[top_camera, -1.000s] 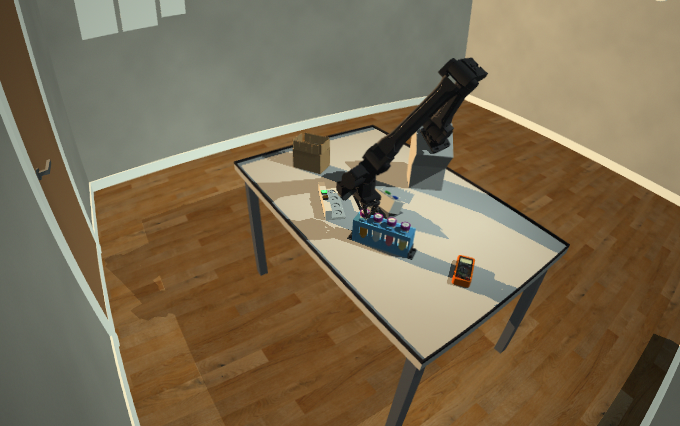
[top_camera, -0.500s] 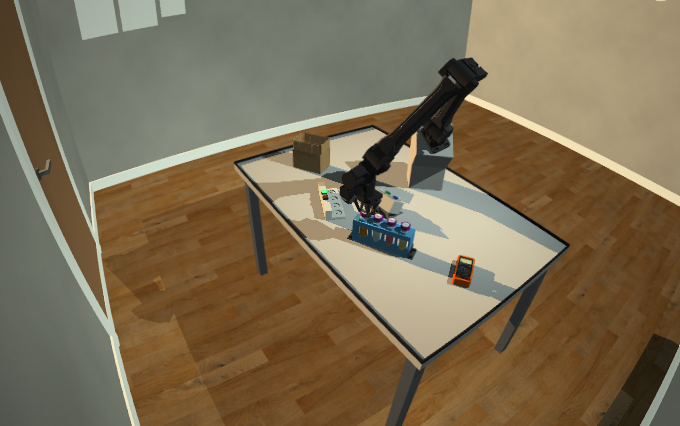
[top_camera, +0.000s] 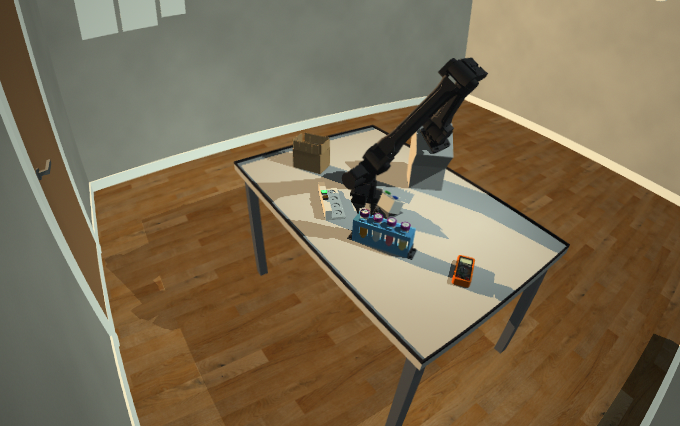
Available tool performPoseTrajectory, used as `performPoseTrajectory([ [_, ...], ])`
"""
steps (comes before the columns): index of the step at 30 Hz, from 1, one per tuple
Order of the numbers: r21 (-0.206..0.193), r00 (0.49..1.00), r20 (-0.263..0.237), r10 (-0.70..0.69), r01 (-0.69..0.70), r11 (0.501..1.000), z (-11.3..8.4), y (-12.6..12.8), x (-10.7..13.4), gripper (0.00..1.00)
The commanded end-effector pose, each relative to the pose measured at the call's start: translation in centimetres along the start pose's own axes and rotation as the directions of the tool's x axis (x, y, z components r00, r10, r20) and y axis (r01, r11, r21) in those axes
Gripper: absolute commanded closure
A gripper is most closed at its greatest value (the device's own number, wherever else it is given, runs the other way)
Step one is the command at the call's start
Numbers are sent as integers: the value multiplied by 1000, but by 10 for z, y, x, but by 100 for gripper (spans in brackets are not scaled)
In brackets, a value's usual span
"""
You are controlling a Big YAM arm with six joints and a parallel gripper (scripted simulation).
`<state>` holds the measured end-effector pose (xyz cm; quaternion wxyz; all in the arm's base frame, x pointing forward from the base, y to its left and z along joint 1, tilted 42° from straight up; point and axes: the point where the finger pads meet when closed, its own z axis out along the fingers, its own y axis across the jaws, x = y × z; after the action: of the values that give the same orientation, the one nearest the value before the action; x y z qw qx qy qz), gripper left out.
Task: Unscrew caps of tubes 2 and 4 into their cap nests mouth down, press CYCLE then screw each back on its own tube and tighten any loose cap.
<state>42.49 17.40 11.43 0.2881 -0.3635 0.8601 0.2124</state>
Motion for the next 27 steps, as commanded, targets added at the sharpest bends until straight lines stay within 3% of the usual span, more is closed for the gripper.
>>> performPoseTrajectory([
  [1, 6, 980, 28, -196, 195, 981, -8, 2, -20, 51],
  [8, 16, 889, 25, -456, 456, 890, -9, 1, -20, 51],
  [16, 23, 700, 19, -714, 713, 701, -9, 1, -20, 51],
  [18, 23, 700, 19, -714, 713, 701, -9, 1, -20, 51],
  [27, 27, 403, 11, -915, 915, 403, -9, 2, -21, 51],
])
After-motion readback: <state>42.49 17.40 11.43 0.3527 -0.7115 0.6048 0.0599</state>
